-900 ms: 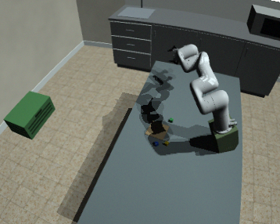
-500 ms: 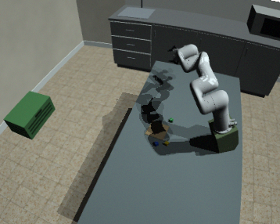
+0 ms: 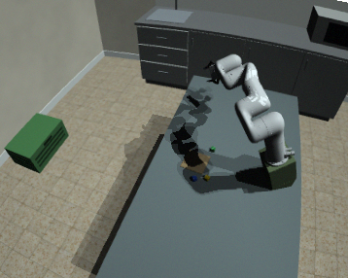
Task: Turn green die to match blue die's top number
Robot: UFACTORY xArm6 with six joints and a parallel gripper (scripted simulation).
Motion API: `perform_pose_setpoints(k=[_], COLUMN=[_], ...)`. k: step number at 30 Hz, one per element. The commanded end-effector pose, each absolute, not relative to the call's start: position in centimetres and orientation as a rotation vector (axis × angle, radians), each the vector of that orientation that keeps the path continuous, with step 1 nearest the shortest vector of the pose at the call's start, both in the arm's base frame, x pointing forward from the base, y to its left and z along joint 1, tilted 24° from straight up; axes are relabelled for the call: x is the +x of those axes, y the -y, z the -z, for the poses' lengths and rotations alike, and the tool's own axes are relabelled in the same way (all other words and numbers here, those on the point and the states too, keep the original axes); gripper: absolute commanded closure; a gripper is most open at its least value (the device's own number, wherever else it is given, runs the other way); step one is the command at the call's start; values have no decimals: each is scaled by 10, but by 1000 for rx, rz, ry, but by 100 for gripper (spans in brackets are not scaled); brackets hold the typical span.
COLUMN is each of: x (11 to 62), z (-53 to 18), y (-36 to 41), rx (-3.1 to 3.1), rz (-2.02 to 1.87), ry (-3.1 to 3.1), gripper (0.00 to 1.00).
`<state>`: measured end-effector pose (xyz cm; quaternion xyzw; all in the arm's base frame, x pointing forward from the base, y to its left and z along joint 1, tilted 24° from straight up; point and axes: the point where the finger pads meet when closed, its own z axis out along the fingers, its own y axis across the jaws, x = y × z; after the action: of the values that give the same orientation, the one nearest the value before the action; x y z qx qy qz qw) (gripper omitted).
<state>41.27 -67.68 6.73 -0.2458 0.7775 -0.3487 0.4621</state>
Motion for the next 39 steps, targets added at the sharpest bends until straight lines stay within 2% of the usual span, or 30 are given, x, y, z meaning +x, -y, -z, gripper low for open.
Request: perform_pose_setpoints(k=[1, 5, 7, 9, 11, 17, 22, 25, 31, 39], x=[438, 455, 455, 463, 464, 460, 442, 438, 400, 362], z=[-67, -63, -63, -60, -60, -55, -52, -51, -46, -41], y=[623, 569, 569, 517, 511, 418, 342, 332, 253, 199], rx=[-801, -1001, -1001, -1199, -1225, -1591, -1900, -1941, -2284, -2521], rz=[814, 765, 765, 719, 713, 630, 561, 552, 474, 419], ry=[-1956, -1972, -1972, -1964, -1961, -1882, -1751, -1728, -1488, -1251], gripper=[0, 0, 0, 0, 0, 0, 0, 0, 0, 0])
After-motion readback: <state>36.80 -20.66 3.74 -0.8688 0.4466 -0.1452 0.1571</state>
